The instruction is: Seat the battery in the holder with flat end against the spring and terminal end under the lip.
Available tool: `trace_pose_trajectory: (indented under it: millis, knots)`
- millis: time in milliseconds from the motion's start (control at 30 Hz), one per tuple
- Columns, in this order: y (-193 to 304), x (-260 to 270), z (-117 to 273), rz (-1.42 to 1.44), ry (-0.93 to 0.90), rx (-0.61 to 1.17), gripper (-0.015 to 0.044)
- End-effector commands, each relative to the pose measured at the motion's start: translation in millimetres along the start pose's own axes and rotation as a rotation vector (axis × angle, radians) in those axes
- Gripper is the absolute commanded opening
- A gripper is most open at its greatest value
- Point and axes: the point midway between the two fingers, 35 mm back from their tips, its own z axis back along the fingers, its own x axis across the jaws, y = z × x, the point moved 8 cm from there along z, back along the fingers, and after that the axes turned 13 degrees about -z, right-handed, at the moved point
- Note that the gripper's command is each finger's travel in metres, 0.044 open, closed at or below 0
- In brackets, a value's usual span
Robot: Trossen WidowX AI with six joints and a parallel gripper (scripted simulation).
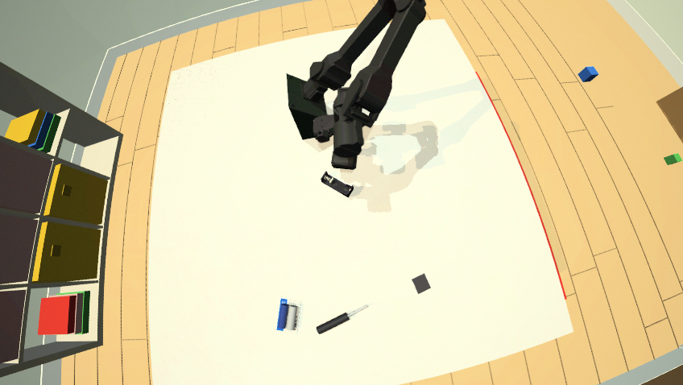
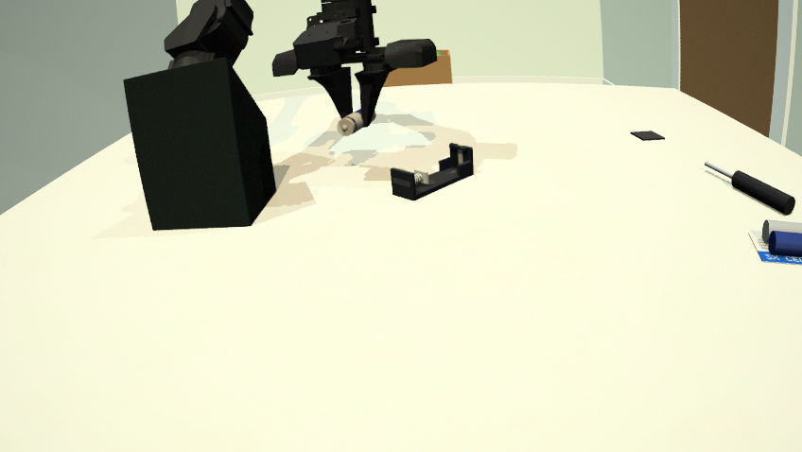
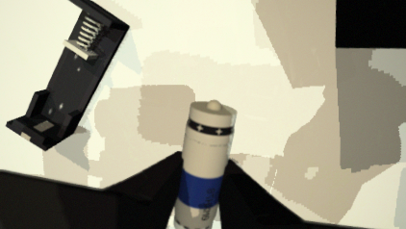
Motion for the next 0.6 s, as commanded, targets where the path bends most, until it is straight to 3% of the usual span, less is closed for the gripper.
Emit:
trace_pose_trajectory:
  millis: [0, 567]
  knots:
    - [1.4, 5.8, 2.0, 0.16, 0.002, 0.001, 0.0065]
    - [5.6, 33.7, 9.8, 0.944, 0.0, 0.0, 0.0065]
